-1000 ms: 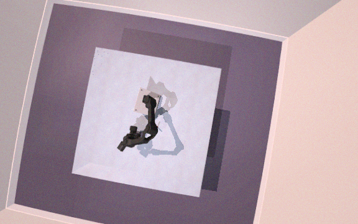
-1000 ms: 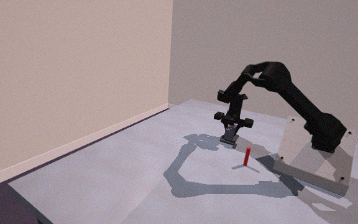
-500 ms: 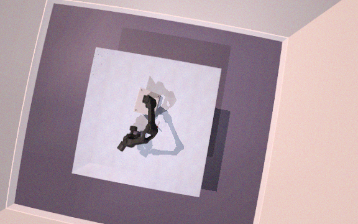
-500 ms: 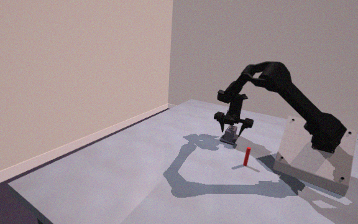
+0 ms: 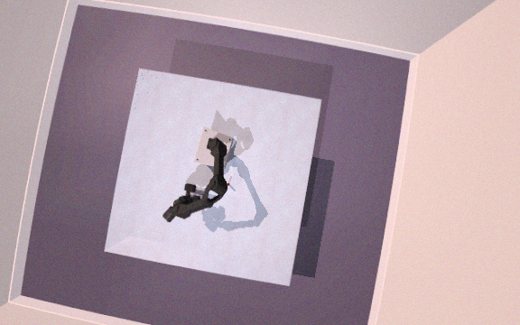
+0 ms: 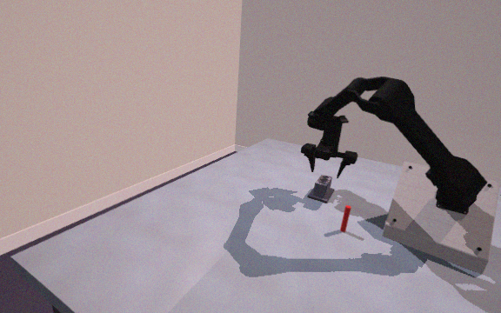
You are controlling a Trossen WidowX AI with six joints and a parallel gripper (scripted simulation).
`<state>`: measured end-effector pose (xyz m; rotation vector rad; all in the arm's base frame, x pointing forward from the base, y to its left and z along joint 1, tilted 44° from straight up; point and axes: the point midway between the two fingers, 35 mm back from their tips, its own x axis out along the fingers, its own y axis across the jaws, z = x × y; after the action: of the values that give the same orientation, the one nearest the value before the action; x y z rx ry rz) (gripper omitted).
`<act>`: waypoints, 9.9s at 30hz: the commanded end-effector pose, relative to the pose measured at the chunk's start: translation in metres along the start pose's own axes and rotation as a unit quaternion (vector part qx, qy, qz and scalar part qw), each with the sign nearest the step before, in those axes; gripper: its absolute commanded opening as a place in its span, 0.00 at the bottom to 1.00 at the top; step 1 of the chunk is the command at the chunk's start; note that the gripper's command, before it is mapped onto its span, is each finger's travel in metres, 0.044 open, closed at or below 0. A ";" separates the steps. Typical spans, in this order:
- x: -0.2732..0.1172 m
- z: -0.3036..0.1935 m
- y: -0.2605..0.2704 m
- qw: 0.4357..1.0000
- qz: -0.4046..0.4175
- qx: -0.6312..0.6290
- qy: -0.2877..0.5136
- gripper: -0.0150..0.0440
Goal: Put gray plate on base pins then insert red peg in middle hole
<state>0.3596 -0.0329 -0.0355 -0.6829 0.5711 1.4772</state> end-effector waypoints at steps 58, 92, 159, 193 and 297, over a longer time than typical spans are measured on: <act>-0.058 0.193 0.111 0.251 -0.001 0.968 -0.005 1.00; -0.017 0.195 0.115 0.228 0.001 0.974 -0.005 1.00; 0.035 0.195 0.114 0.228 0.001 0.974 -0.006 0.25; -0.034 0.178 0.095 0.226 -0.004 0.974 -0.003 0.25; -0.036 0.004 0.003 0.229 -0.003 0.973 -0.008 0.25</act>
<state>0.3548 -0.0550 -0.0064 1.4098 1.6960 -0.2359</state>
